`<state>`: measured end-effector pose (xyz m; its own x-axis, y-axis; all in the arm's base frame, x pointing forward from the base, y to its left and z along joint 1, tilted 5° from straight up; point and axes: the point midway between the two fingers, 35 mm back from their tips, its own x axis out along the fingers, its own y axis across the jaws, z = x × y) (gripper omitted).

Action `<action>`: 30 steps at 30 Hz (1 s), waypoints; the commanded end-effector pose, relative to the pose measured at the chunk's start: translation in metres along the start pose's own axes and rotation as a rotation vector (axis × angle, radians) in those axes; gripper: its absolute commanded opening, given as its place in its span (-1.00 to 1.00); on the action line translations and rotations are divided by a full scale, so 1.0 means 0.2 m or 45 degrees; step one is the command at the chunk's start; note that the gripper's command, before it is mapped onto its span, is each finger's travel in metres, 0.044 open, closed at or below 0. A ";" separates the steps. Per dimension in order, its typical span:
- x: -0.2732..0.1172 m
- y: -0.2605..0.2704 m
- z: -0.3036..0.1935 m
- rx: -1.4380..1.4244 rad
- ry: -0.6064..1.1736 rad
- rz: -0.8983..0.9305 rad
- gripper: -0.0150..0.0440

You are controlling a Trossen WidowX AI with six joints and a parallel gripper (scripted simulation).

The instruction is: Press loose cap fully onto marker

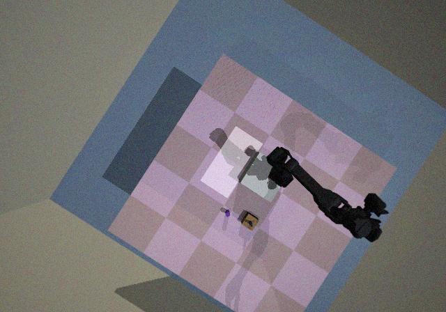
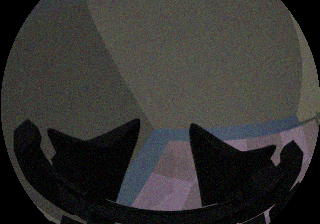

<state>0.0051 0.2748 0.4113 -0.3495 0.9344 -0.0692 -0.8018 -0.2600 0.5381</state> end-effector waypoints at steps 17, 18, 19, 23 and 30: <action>-0.63 -1.46 0.04 0.756 -0.199 -1.241 0.30; -0.70 -1.52 0.01 0.802 -0.208 -1.298 0.30; -0.76 -1.57 -0.01 0.848 -0.217 -1.353 0.30; -1.05 -1.76 -0.13 1.046 -0.247 -1.567 0.30; -1.57 -1.95 -0.43 1.433 -0.287 -1.895 0.30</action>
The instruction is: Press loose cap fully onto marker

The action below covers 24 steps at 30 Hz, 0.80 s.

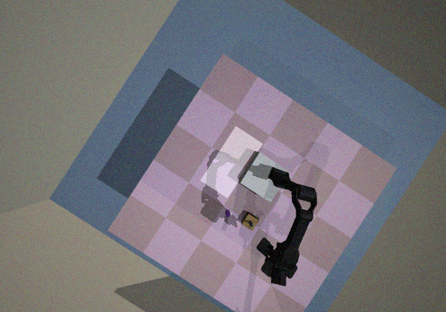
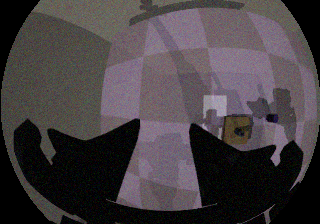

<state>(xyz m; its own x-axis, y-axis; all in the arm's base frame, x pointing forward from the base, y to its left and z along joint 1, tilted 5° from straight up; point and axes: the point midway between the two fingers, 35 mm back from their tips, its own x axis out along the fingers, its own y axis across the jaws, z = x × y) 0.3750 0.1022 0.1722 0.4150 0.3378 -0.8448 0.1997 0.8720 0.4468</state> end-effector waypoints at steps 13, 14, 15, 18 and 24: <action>0.07 -1.36 0.10 0.760 0.233 -0.698 0.30; 0.06 -1.40 0.09 0.784 0.246 -0.715 0.30; 0.06 -1.42 0.08 0.792 0.251 -0.721 0.30; 0.07 -1.42 0.08 0.792 0.251 -0.721 0.30; 0.22 -1.49 0.05 0.792 0.251 -0.720 0.30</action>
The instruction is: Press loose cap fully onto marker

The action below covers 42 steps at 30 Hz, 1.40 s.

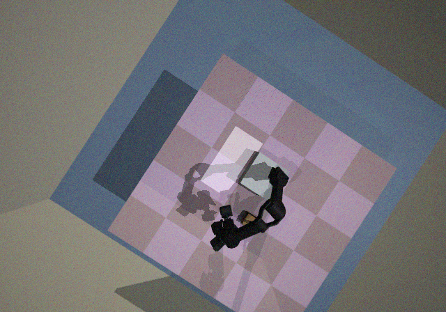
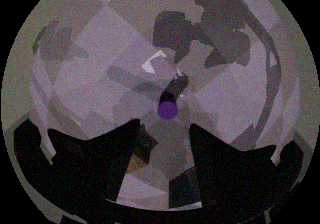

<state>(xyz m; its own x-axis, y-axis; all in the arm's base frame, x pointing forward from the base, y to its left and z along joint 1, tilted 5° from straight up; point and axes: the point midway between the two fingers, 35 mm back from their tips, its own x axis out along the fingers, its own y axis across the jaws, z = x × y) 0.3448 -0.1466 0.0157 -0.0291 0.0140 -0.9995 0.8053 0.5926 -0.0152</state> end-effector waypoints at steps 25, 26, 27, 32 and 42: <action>0.27 -0.02 -0.01 -0.003 0.014 -0.013 0.30; 0.27 -0.02 -0.01 -0.003 0.014 -0.013 0.30; 0.28 -0.02 -0.01 -0.003 0.014 -0.013 0.30; 0.32 -0.02 -0.01 -0.003 0.014 -0.013 0.30; 0.39 -0.02 -0.01 -0.003 0.014 -0.013 0.30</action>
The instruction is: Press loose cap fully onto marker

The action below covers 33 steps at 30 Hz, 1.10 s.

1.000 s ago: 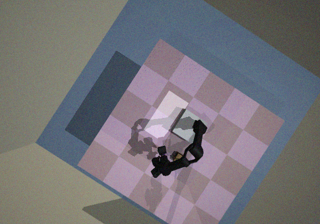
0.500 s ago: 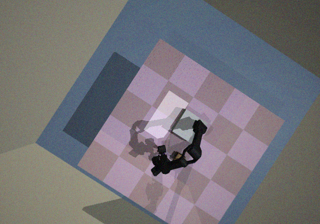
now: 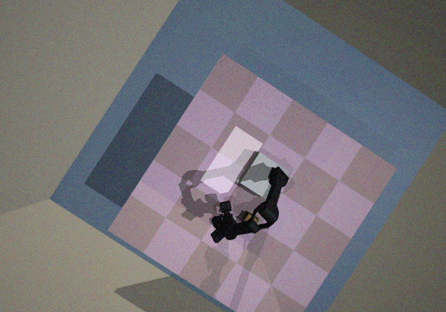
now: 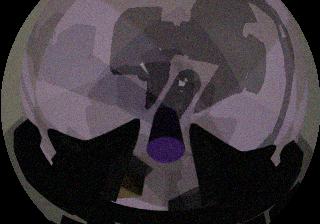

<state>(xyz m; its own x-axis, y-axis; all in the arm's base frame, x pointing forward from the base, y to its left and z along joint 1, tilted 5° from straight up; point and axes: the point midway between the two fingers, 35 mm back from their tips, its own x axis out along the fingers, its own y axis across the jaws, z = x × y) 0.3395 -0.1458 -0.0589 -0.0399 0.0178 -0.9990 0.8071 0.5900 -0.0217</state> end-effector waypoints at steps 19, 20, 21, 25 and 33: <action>-0.07 0.00 0.00 -0.007 0.002 -0.005 -0.49; -0.08 0.00 0.00 -0.007 0.002 -0.005 -0.49; -0.10 0.00 0.00 -0.007 0.002 -0.005 -0.49; -0.18 0.00 0.00 -0.007 0.001 -0.005 -0.49; -0.28 0.00 0.00 -0.007 0.001 -0.005 -0.49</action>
<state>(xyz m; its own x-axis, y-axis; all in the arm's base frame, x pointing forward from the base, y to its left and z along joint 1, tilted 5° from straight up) 0.3395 -0.1457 -0.0085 -0.0506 0.0201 -0.9985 0.8062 0.5910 -0.0290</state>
